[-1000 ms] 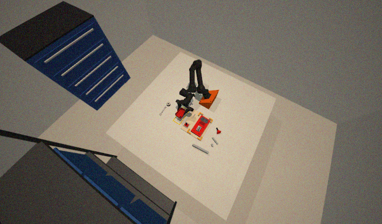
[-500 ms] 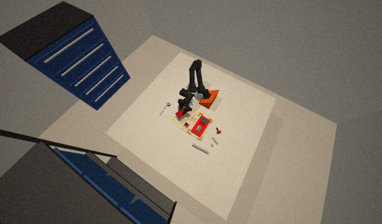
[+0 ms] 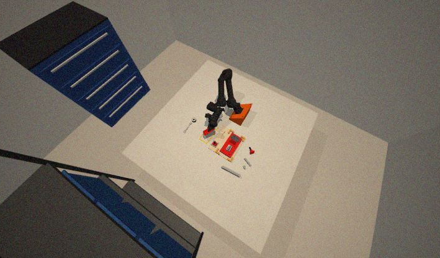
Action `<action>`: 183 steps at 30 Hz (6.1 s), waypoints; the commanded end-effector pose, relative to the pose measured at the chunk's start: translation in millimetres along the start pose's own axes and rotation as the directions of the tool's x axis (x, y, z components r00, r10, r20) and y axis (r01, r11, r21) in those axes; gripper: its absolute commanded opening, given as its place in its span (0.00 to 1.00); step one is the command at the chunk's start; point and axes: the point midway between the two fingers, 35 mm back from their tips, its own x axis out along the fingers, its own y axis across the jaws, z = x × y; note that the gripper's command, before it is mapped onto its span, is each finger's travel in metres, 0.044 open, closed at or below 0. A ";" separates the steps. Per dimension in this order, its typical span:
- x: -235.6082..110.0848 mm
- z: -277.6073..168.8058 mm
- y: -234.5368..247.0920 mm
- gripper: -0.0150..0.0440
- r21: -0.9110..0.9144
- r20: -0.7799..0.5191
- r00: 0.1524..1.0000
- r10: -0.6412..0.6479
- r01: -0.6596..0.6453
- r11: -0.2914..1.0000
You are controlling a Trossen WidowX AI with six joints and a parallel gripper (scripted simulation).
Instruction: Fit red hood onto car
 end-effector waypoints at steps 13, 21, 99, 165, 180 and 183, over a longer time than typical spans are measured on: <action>0.1 0.2 0.3 0.25 0.499 0.002 1.000 0.002 -0.003 0.867; 0.1 0.2 0.3 0.25 0.714 0.002 1.000 0.002 -0.003 0.700; -14.3 -8.8 -15.3 1.00 0.916 -0.008 1.000 0.008 0.011 -0.401; -19.9 3.4 -1.2 1.00 -0.907 -0.370 0.503 -0.781 -0.016 0.420; -15.8 0.6 -6.4 1.00 -0.907 -0.371 0.503 -0.781 -0.016 0.420; -14.1 -0.5 -8.6 1.00 -0.907 -0.371 0.503 -0.781 -0.016 0.421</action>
